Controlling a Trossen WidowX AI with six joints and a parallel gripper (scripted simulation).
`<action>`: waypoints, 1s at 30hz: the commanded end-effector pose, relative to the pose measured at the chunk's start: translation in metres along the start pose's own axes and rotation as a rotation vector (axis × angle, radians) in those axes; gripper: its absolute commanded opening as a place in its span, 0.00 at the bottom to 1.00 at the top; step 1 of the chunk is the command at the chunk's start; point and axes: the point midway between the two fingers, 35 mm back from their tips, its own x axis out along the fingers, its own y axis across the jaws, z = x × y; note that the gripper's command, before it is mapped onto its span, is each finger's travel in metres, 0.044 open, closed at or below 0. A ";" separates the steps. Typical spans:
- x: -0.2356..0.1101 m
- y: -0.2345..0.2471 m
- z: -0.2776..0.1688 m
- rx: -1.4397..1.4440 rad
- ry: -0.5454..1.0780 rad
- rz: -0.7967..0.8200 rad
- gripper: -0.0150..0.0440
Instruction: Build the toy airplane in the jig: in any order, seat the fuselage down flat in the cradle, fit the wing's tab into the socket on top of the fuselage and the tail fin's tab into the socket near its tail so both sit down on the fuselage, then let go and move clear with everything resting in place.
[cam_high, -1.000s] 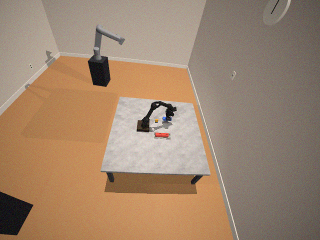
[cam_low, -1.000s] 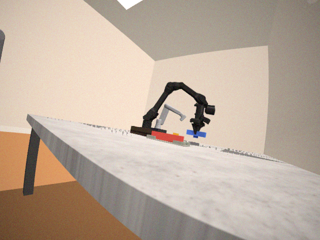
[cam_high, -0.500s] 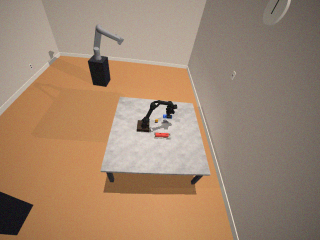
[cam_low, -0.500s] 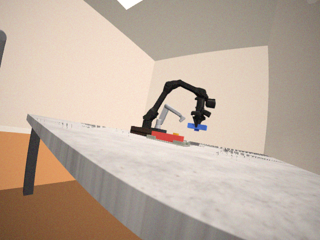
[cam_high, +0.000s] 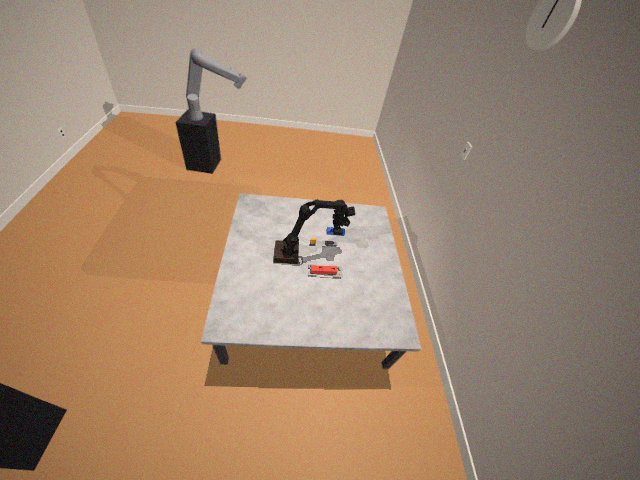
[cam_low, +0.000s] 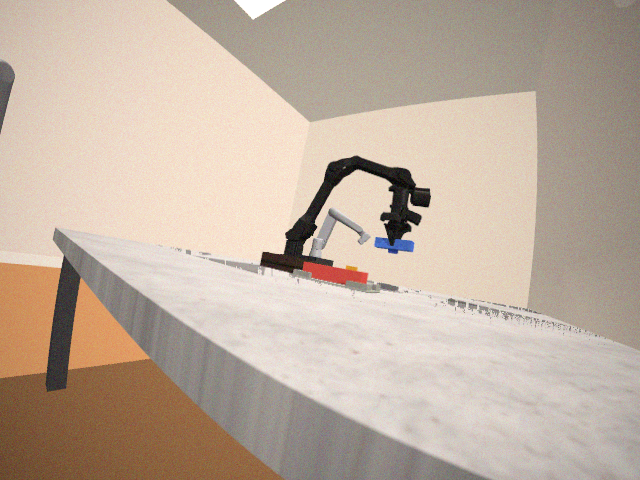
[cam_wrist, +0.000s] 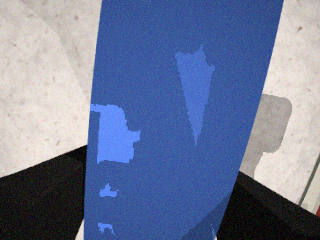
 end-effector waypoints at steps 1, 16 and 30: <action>0.001 -0.013 0.001 0.057 -0.001 -0.005 0.25; 0.006 -0.062 0.001 0.300 -0.003 -0.011 0.25; 0.010 -0.104 -0.006 0.519 -0.009 -0.022 0.25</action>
